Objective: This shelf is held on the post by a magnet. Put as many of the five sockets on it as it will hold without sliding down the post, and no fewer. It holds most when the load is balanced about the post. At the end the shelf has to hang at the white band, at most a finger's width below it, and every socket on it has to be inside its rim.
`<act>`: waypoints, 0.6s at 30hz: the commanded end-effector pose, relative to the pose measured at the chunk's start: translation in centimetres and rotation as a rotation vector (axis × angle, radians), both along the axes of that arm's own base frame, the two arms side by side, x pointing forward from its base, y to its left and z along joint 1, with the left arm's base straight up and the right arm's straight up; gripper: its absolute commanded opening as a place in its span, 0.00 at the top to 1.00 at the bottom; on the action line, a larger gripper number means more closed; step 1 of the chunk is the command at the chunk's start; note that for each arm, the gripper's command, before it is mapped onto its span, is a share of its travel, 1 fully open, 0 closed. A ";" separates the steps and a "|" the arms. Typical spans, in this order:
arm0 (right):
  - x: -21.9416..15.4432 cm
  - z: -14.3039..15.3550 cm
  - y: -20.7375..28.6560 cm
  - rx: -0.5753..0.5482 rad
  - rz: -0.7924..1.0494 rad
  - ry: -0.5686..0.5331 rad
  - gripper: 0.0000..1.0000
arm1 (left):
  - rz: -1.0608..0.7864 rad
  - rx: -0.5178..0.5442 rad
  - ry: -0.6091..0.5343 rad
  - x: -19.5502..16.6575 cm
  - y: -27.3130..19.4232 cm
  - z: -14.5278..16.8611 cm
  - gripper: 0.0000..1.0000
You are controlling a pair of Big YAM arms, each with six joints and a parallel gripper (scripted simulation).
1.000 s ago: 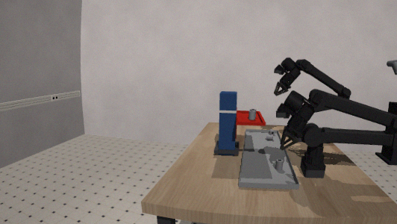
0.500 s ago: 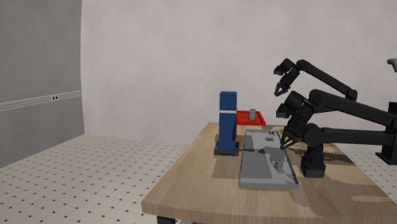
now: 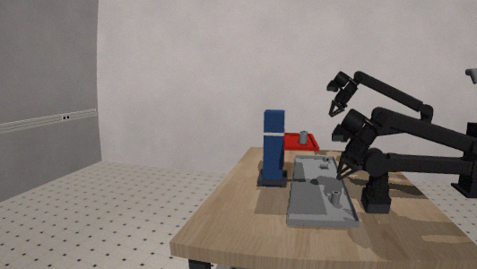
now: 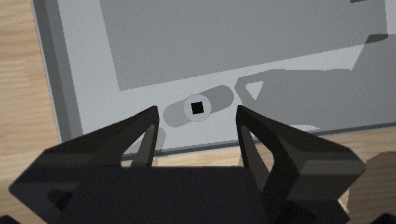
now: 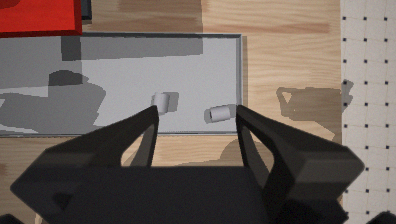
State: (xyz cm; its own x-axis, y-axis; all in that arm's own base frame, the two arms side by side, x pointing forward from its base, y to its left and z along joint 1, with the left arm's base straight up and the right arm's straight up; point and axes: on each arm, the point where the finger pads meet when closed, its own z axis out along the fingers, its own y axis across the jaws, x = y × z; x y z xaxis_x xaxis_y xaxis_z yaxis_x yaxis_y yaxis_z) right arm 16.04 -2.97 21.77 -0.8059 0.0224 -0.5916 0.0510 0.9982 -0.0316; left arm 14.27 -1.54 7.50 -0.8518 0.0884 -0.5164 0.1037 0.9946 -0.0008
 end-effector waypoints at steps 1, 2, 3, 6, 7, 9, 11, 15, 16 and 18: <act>0.2 -0.2 -1.5 -0.007 0.034 0.030 0.35 | 0.006 -0.007 -0.061 0.9 0.0 1.6 0.35; 0.2 -0.2 -1.5 -0.007 0.034 0.030 0.35 | 0.006 -0.007 -0.061 0.9 0.0 1.6 0.35; 0.2 -0.2 -1.5 -0.007 0.034 0.030 0.35 | 0.006 -0.007 -0.061 0.9 0.0 1.6 0.35; 0.2 -0.6 -2.4 0.003 0.032 0.040 0.35 | 0.006 -0.007 -0.061 0.9 0.0 1.6 0.35; 0.2 -0.7 -2.6 0.005 0.030 0.039 0.35 | 0.006 -0.007 -0.061 0.9 0.0 1.6 0.35; 0.2 -0.6 -3.1 0.008 0.029 0.036 0.35 | 0.006 -0.007 -0.061 0.9 0.0 1.6 0.35; 0.1 -0.7 -3.5 0.011 0.029 0.034 0.35 | 0.006 -0.007 -0.061 0.9 0.0 1.6 0.35; -0.1 -1.3 -4.3 0.026 0.030 0.033 0.35 | 0.006 -0.007 -0.060 0.9 0.0 1.6 0.35; -0.1 -1.4 -4.5 0.029 0.031 0.031 0.35 | 0.006 -0.007 -0.061 0.9 0.0 1.6 0.35; -0.2 -1.6 -5.0 0.033 0.036 0.026 0.35 | 0.006 -0.007 -0.060 0.9 0.0 1.6 0.35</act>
